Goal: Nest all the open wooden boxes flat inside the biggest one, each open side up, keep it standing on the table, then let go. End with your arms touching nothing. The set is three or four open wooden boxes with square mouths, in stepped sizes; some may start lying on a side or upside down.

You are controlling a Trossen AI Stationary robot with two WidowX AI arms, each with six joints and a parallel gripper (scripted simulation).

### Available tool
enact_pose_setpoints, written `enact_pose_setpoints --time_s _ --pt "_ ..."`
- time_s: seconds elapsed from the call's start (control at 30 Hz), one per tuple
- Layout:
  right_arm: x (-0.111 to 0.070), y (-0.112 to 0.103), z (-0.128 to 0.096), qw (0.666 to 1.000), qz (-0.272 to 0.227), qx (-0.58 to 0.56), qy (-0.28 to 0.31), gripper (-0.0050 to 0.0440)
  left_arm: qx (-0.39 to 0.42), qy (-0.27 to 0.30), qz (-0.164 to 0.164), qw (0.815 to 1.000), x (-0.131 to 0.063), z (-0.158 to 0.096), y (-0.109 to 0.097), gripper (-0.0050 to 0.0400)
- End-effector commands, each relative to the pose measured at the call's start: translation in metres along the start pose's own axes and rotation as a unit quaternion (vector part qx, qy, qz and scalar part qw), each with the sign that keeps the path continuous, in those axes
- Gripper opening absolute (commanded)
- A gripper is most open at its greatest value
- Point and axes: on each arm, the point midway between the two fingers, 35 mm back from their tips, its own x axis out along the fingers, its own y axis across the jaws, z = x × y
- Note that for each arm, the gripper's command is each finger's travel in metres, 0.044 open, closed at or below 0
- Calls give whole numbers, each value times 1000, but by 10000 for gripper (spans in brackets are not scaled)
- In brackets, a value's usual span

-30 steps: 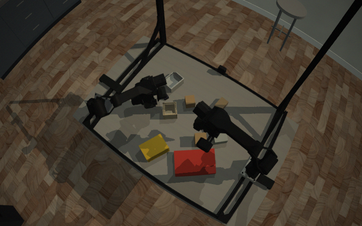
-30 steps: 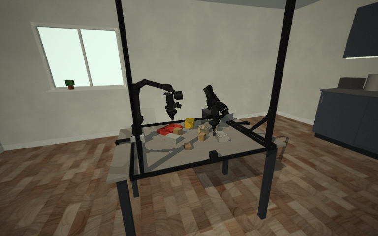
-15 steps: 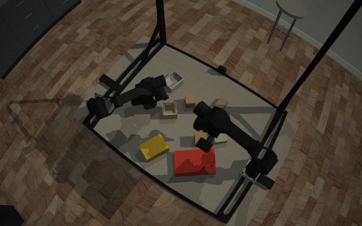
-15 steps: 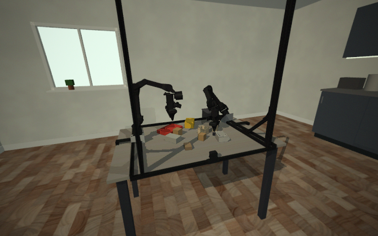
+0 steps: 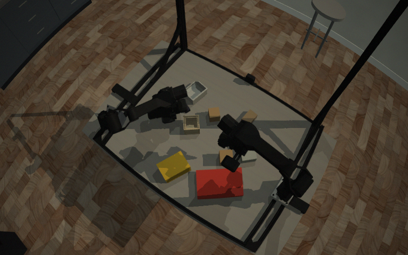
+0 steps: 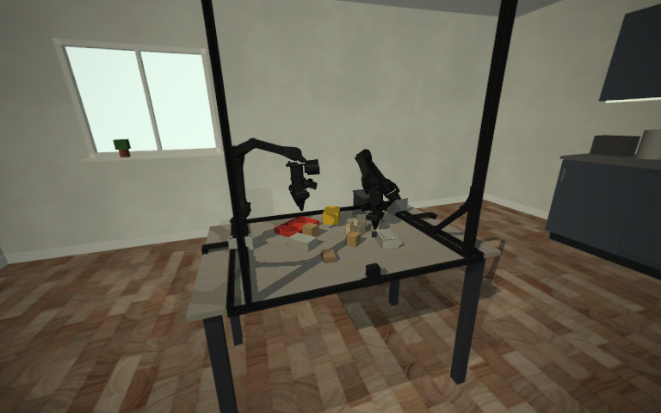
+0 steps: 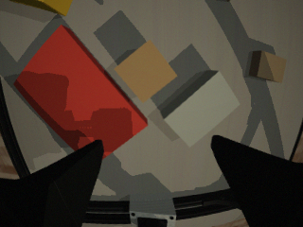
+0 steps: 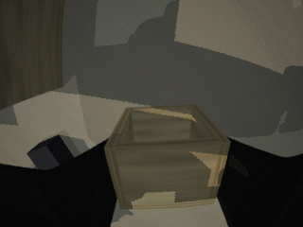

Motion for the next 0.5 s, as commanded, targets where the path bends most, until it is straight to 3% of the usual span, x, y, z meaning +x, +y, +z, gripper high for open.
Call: enact_pose_setpoints --time_s 0.0,0.03,0.27,0.47 --pt "2 0 0 1000 -1 -1 -1 191 2 2 -2 1000 1 -1 -1 400" --pt "2 0 0 1000 -1 -1 -1 191 2 2 -2 1000 1 -1 -1 400" --pt "2 0 0 1000 -1 -1 -1 23 2 2 -2 1000 1 -1 -1 400" --pt "-2 0 -3 999 0 -1 -33 0 2 2 -2 1000 1 -1 -1 400"
